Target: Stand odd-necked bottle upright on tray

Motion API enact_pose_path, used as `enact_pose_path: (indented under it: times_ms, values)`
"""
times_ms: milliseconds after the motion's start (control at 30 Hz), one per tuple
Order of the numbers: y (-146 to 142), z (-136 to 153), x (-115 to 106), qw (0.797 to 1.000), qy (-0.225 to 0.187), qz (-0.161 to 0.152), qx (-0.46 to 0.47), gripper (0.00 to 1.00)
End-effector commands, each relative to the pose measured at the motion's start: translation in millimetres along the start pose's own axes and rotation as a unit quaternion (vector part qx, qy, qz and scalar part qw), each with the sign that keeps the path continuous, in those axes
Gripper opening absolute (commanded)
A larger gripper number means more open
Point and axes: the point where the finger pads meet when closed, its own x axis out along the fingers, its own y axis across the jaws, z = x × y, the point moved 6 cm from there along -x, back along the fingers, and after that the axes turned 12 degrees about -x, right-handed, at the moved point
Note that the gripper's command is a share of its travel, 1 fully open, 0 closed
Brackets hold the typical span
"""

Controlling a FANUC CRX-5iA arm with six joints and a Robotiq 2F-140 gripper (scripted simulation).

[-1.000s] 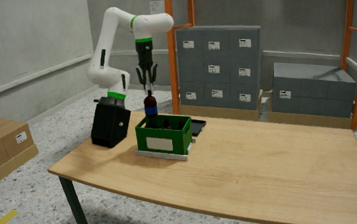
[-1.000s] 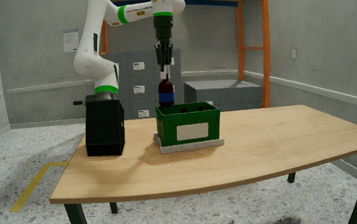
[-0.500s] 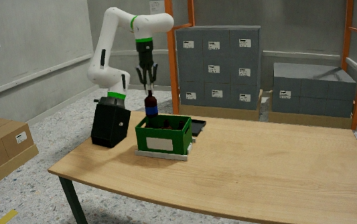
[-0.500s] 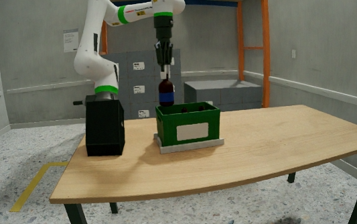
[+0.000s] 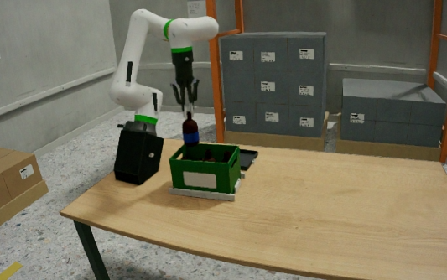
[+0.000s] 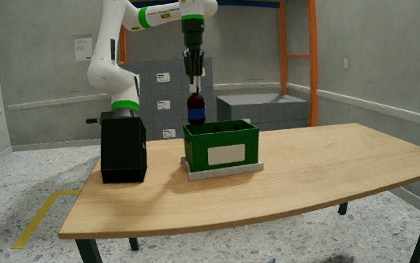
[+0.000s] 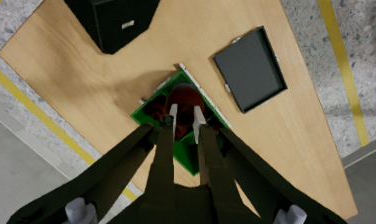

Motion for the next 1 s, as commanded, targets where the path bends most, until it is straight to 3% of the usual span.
enact_pose_path:
  times_ms: [0, 967]
  values:
    - [2, 0, -1, 1.0, -0.001, 0.0, 0.0, 0.1]
    - [38, -3, -1, 1.0, -0.001, 0.0, 0.0, 0.1]
